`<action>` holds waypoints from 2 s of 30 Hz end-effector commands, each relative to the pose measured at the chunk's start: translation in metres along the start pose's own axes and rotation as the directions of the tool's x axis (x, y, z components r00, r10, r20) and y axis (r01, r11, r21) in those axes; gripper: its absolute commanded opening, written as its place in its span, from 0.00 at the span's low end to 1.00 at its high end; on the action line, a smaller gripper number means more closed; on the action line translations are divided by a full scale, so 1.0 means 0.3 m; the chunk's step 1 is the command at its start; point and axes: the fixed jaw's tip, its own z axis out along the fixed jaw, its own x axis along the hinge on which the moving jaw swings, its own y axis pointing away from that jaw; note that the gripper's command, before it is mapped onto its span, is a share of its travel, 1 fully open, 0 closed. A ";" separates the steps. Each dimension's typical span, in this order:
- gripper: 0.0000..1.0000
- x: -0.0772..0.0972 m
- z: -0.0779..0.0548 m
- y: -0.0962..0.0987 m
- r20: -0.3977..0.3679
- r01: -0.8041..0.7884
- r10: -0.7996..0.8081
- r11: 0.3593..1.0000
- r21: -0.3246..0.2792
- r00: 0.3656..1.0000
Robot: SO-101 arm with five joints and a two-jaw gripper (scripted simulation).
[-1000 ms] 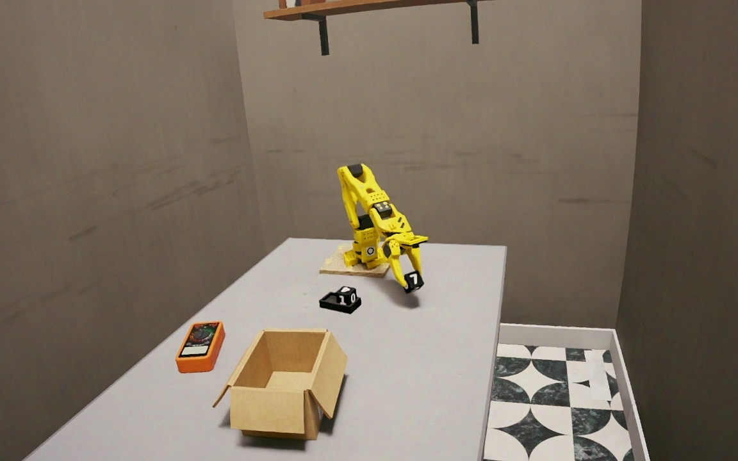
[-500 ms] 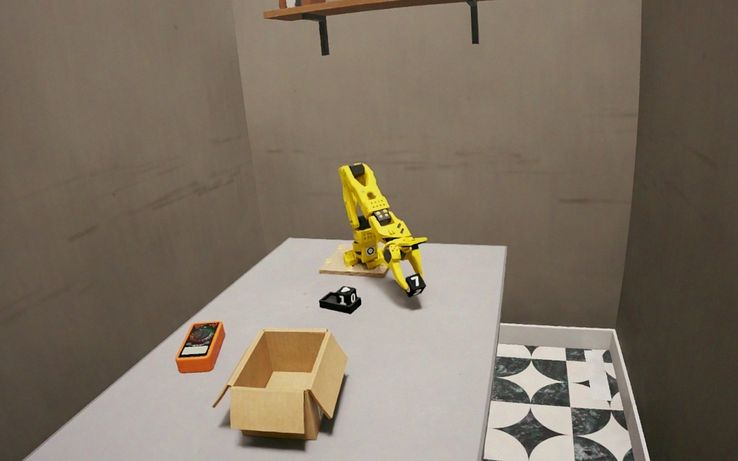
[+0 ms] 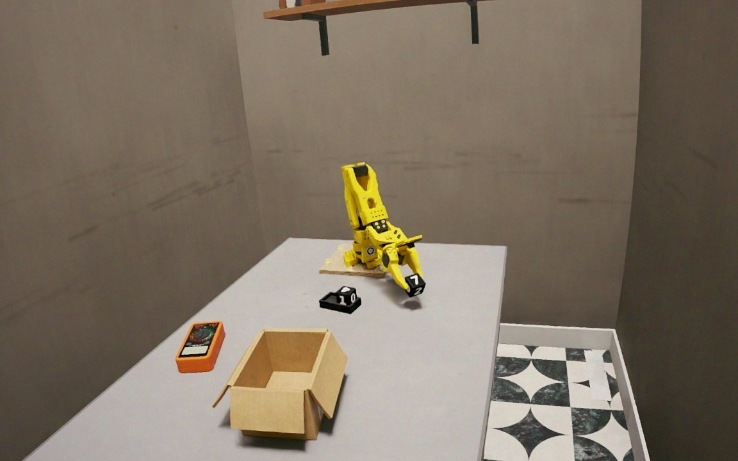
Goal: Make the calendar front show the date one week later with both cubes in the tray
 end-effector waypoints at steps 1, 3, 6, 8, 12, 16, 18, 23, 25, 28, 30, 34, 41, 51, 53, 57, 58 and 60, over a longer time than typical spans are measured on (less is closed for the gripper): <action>0.00 -0.005 -0.006 -0.007 0.057 0.008 -0.009 1.000 0.008 0.998; 0.00 -0.006 -0.009 -0.007 0.070 0.009 -0.010 1.000 0.009 0.997; 0.00 -0.007 -0.012 -0.007 0.082 0.010 -0.010 1.000 0.009 0.997; 0.00 -0.007 -0.013 -0.008 0.086 0.010 -0.011 1.000 0.009 0.996; 0.00 -0.007 -0.014 -0.008 0.087 0.010 -0.011 1.000 0.009 0.996; 0.00 -0.007 -0.014 -0.008 0.087 0.010 -0.011 1.000 0.009 0.996; 0.00 -0.007 -0.014 -0.008 0.087 0.010 -0.011 1.000 0.009 0.996; 0.00 -0.007 -0.014 -0.008 0.087 0.010 -0.011 1.000 0.009 0.996; 0.00 -0.007 -0.014 -0.008 0.087 0.010 -0.011 1.000 0.009 0.996; 0.00 -0.007 -0.014 -0.008 0.087 0.010 -0.011 1.000 0.009 0.996; 0.00 -0.007 -0.014 -0.008 0.087 0.010 -0.011 1.000 0.009 0.996; 0.00 -0.002 -0.021 -0.022 0.090 0.002 -0.004 1.000 0.026 0.996; 0.00 -0.002 -0.021 -0.022 0.090 0.002 -0.004 1.000 0.026 0.996; 0.00 0.000 -0.019 -0.022 0.090 0.002 -0.004 1.000 0.026 0.996; 0.00 0.003 -0.018 -0.022 0.090 0.002 -0.004 1.000 0.026 0.996; 0.00 0.011 -0.014 -0.022 0.090 0.002 -0.004 1.000 0.026 0.996; 0.00 0.013 -0.013 -0.022 0.090 0.002 -0.004 1.000 0.026 0.996; 0.00 0.015 -0.012 -0.022 0.090 0.002 -0.004 1.000 0.026 0.996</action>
